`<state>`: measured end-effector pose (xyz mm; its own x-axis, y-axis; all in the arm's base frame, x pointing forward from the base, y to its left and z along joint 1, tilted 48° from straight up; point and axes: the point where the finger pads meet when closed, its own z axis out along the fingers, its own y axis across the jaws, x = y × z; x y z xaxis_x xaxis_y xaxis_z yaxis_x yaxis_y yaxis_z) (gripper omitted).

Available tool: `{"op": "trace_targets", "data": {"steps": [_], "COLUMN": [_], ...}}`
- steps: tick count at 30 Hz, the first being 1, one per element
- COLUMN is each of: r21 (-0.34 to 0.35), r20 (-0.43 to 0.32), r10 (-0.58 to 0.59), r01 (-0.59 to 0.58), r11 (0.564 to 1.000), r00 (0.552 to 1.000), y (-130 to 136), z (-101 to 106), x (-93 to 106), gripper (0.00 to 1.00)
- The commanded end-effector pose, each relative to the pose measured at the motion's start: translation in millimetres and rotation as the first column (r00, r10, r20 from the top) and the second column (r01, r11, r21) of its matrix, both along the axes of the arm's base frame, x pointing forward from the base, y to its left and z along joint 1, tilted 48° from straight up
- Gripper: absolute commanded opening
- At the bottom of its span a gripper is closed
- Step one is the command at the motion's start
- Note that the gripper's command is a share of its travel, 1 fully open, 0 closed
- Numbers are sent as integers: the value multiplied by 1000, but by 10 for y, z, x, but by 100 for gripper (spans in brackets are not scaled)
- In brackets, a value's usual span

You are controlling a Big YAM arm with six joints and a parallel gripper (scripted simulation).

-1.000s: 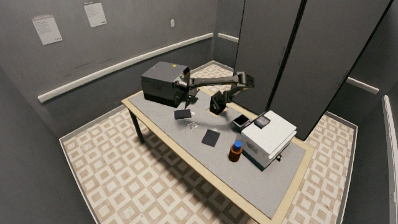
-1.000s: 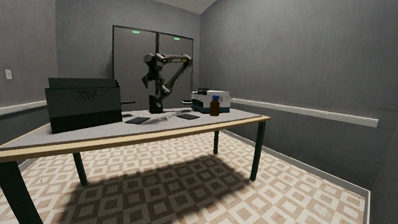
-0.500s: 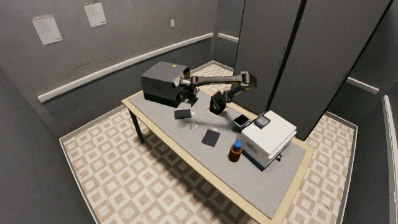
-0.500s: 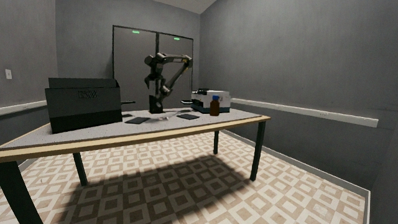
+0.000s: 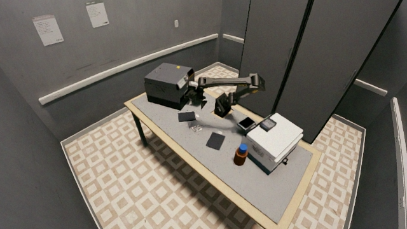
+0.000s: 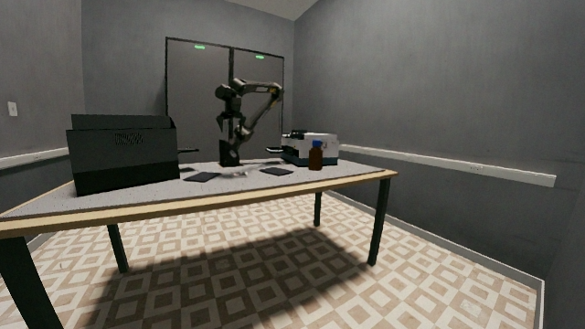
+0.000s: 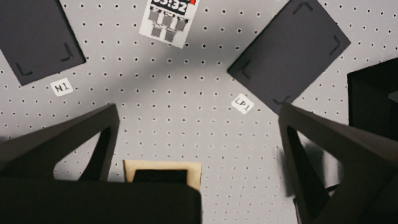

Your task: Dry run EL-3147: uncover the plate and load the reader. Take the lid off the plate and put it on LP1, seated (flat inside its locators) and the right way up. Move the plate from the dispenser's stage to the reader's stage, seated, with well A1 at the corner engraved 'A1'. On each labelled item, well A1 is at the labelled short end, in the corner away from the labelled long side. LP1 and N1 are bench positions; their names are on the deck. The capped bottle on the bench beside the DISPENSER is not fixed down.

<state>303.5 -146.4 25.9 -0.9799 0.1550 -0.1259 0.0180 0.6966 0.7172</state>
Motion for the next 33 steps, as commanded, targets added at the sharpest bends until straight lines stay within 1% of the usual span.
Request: {"op": "trace_targets", "data": {"steps": [1,3,5,7,8,10,12,14,15,19,20,22,23,24,26,30,32,33], "r21": [-12,-11,-11,20,26,15,13,46,55,36,51,51,67,77,70,65,61,59], "r20": [22,24,24,-53,-61,-42,-37,-111,-119,-91,-125,-125,-146,-160,-150,-141,-135,-133], "r10": [-13,-15,-15,23,30,31,24,56,58,38,57,57,73,84,76,63,61,60], "r01": [13,16,16,-22,-29,-30,-24,-51,-52,-35,-51,-51,-64,-72,-66,-55,-53,-52], "r11": [1000,1000,1000,1000,999,999,1000,998,997,999,997,997,996,994,995,996,997,997], "r00": [1000,1000,1000,998,998,999,999,992,991,995,990,990,987,983,986,988,989,989], "y": [-82,-24,-24,21,43,86,136,183,198,236,245,245,248,275,308,401,425,409], "z": [117,135,135,156,174,202,233,279,300,365,392,392,383,400,436,524,567,563], "x": [-85,-187,-187,-209,-223,-262,-370,-468,-488,-628,-666,-666,-642,-668,-729,-912,-969,-951], "gripper": [100,100,100,100,100,100,100,100,100,100,100,100,100,100,100,100,100,100]}}
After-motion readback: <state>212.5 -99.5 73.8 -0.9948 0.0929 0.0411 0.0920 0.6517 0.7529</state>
